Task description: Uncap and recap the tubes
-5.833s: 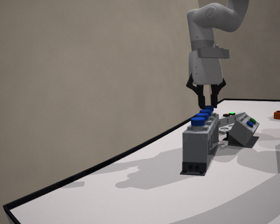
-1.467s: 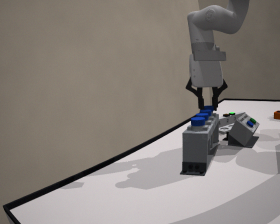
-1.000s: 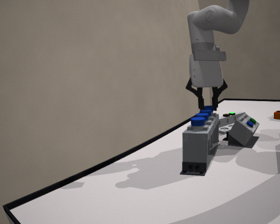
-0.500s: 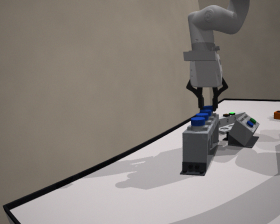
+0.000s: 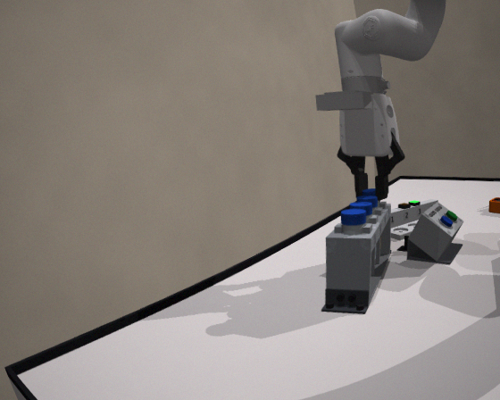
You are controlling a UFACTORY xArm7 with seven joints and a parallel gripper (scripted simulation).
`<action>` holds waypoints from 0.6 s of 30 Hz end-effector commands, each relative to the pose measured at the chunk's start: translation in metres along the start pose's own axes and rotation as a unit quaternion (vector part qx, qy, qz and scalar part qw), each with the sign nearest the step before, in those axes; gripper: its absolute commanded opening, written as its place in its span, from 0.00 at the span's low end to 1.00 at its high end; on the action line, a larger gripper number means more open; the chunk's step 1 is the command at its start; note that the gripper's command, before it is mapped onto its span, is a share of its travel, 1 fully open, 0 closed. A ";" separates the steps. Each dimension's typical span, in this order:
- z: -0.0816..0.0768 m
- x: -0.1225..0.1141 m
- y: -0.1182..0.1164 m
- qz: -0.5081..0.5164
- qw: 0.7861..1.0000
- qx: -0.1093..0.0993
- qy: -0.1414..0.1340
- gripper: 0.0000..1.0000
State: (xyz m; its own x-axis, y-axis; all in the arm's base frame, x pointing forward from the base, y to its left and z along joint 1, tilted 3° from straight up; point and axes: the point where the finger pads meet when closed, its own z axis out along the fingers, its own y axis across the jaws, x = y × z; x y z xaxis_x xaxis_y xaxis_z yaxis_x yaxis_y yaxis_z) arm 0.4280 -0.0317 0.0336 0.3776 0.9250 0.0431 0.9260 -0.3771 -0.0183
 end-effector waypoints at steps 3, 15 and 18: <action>-0.001 0.000 0.001 0.003 1.000 -0.001 -0.001 0.46; -0.002 0.000 0.001 -0.057 0.998 -0.001 -0.001 0.46; -0.002 0.000 0.001 -0.096 0.995 -0.001 -0.001 0.46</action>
State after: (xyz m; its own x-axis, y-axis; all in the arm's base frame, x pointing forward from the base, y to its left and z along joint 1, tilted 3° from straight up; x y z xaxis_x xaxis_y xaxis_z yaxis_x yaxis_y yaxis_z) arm 0.4274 -0.0318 0.0341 0.2736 0.9611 0.0372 0.9618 -0.2732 -0.0147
